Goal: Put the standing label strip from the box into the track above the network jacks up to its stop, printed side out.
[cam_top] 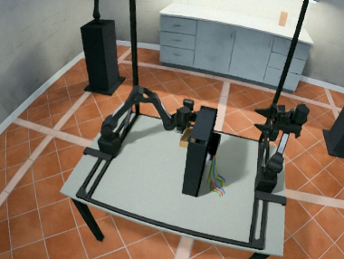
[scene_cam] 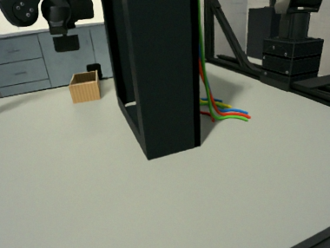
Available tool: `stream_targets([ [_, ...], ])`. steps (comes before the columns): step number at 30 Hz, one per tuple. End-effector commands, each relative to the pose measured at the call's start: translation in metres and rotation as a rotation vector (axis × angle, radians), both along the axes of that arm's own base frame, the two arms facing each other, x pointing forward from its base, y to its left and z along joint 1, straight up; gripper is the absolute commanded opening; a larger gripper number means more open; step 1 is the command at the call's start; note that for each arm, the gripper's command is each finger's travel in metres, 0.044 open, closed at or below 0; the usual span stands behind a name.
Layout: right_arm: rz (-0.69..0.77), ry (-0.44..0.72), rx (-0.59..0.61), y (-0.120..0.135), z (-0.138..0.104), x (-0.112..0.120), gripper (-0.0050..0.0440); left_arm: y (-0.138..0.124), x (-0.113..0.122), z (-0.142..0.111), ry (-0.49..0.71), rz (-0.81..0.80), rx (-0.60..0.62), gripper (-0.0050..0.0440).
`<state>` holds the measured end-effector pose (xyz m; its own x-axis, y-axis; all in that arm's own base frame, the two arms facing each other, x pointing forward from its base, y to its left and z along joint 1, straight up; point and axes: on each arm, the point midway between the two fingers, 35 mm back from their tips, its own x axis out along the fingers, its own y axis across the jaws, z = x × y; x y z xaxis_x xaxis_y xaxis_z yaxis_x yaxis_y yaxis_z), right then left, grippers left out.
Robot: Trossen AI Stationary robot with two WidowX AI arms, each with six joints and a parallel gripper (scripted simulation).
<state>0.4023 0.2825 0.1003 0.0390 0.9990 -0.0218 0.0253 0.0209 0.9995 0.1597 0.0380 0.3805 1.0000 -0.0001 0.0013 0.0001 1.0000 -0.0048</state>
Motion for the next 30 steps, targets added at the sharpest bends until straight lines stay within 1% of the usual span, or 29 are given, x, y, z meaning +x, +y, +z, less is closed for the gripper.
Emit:
stream_targets([
  [1, 0.006, -0.036, 0.016, -0.0025, 0.0162, -0.0017, -0.0050, -0.0009, -0.0003, 0.0017, -0.001, 0.000, 0.009, 0.0440],
  [30, 0.038, -0.054, 0.030, -0.0079, 0.0178, -0.0094, -0.0050, -0.0009, -0.0003, 0.0017, -0.001, 0.000, 0.009, 0.0440],
])
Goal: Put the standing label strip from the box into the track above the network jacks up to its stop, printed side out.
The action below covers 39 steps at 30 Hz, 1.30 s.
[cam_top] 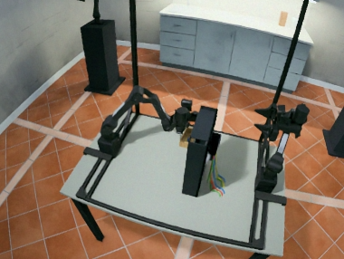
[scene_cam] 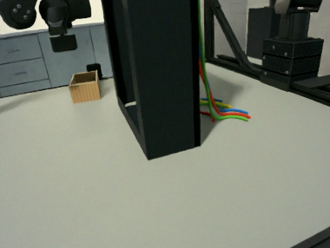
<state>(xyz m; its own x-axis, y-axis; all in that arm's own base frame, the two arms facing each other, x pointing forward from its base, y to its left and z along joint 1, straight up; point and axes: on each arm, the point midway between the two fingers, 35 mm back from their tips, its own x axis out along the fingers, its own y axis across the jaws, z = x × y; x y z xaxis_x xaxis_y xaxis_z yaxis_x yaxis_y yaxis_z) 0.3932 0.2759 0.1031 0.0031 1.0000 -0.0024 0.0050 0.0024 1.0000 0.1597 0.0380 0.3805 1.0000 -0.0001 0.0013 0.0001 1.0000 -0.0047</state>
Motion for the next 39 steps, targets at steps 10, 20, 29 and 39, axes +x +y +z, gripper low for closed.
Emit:
stream_targets([
  [10, 0.002, -0.037, 0.013, -0.004, 0.016, 0.000, -0.0050, -0.001, 0.000, 0.002, -0.001, 0.000, 0.009, 0.0440],
  [20, 0.002, -0.034, 0.008, -0.047, 0.014, 0.008, -0.0050, -0.001, 0.000, 0.002, -0.001, 0.000, 0.009, 0.0440],
  [29, 0.001, -0.031, 0.008, -0.046, 0.011, 0.010, -0.0050, 0.008, 0.006, 0.007, -0.003, -0.010, -0.021, 0.0296],
  [39, 0.001, -0.031, 0.008, -0.046, 0.011, 0.010, -0.0050, 0.026, 0.033, 0.022, -0.014, -0.048, -0.120, 0.0160],
])
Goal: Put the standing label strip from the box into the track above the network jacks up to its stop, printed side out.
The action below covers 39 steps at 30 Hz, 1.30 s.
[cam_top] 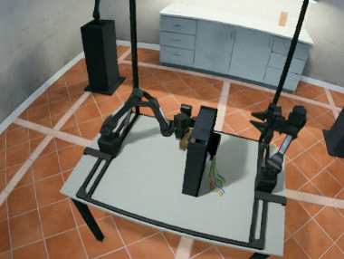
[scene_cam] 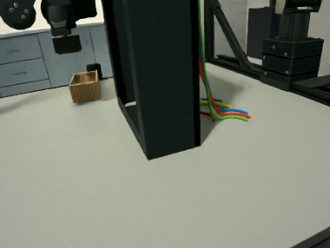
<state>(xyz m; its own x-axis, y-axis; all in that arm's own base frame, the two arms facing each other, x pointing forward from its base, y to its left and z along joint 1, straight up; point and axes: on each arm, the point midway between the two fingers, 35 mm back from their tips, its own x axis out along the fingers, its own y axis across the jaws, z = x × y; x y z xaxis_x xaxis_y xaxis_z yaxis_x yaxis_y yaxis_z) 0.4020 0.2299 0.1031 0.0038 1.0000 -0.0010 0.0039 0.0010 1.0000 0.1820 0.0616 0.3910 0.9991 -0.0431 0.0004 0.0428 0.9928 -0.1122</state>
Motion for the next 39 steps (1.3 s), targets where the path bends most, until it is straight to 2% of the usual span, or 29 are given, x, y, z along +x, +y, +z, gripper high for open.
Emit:
stream_targets([
  [1, 0.002, -0.030, 0.006, 0.000, 0.011, 0.001, -0.0050, 0.002, 0.010, 0.012, -0.017, -0.004, -0.013, 0.0160],
  [16, 0.002, -0.030, 0.006, 0.000, 0.011, 0.001, -0.0050, 0.009, 0.079, 0.030, -0.042, -0.071, -0.194, 0.0160],
  [18, 0.002, -0.030, 0.006, 0.000, 0.011, 0.001, -0.0050, 0.009, 0.079, 0.030, -0.042, -0.071, -0.194, 0.0160],
  [20, 0.002, -0.030, 0.006, 0.000, 0.011, 0.001, -0.0050, 0.006, 0.089, 0.032, -0.046, -0.081, -0.220, 0.0160],
  [33, 0.002, -0.030, 0.006, 0.000, 0.011, 0.001, -0.0050, -0.030, 0.160, 0.038, -0.064, -0.147, -0.402, 0.0160],
  [35, 0.002, -0.030, 0.006, 0.000, 0.011, 0.001, -0.0050, -0.030, 0.160, 0.038, -0.064, -0.147, -0.402, 0.0160],
  [39, 0.002, -0.030, 0.006, 0.000, 0.011, 0.001, -0.0050, -0.049, 0.180, 0.038, -0.068, -0.169, -0.462, 0.0160],
])
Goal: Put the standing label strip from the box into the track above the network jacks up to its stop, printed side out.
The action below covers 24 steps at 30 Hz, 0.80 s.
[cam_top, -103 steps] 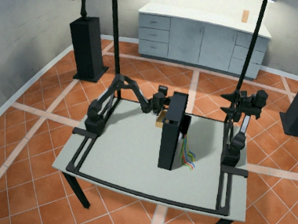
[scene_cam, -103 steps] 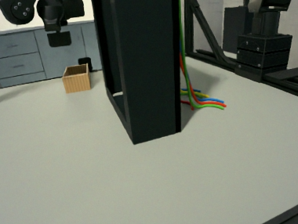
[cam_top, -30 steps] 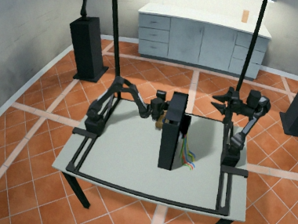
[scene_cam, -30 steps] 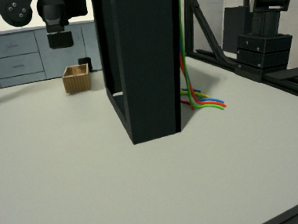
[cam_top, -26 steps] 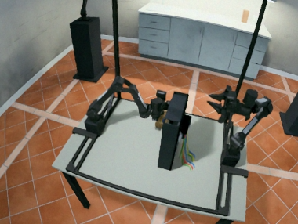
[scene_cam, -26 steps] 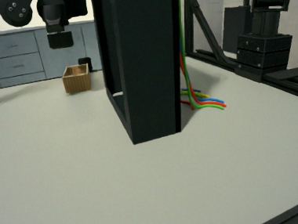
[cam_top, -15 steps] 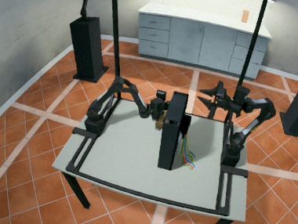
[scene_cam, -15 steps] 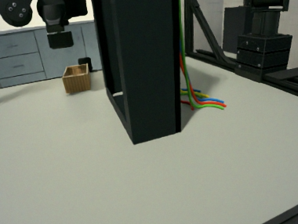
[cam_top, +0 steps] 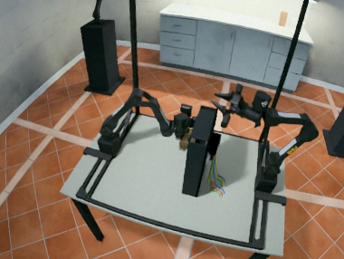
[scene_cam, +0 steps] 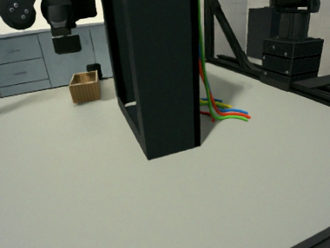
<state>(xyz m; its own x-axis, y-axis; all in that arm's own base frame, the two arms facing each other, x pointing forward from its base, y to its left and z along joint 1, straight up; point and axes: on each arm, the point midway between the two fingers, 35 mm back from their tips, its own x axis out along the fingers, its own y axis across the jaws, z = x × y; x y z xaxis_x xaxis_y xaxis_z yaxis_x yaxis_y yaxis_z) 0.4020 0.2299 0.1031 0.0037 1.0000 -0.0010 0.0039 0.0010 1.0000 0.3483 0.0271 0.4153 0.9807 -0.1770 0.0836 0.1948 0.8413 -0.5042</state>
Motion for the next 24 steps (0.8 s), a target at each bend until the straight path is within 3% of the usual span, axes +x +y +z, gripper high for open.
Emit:
stream_targets([
  [1, 0.002, -0.030, 0.006, 0.000, 0.011, 0.001, -0.0050, -0.020, 0.019, 0.013, -0.033, -0.018, -0.055, 0.0160],
  [11, 0.002, -0.030, 0.006, 0.000, 0.011, 0.001, -0.0050, -0.084, 0.061, 0.007, -0.032, -0.076, -0.217, 0.0160],
  [13, 0.002, -0.030, 0.006, 0.000, 0.011, 0.001, -0.0050, -0.084, 0.061, 0.007, -0.032, -0.076, -0.217, 0.0160],
  [24, 0.002, -0.030, 0.006, 0.000, 0.011, 0.001, -0.0050, -0.171, 0.090, -0.016, -0.003, -0.128, -0.410, 0.0160],
])
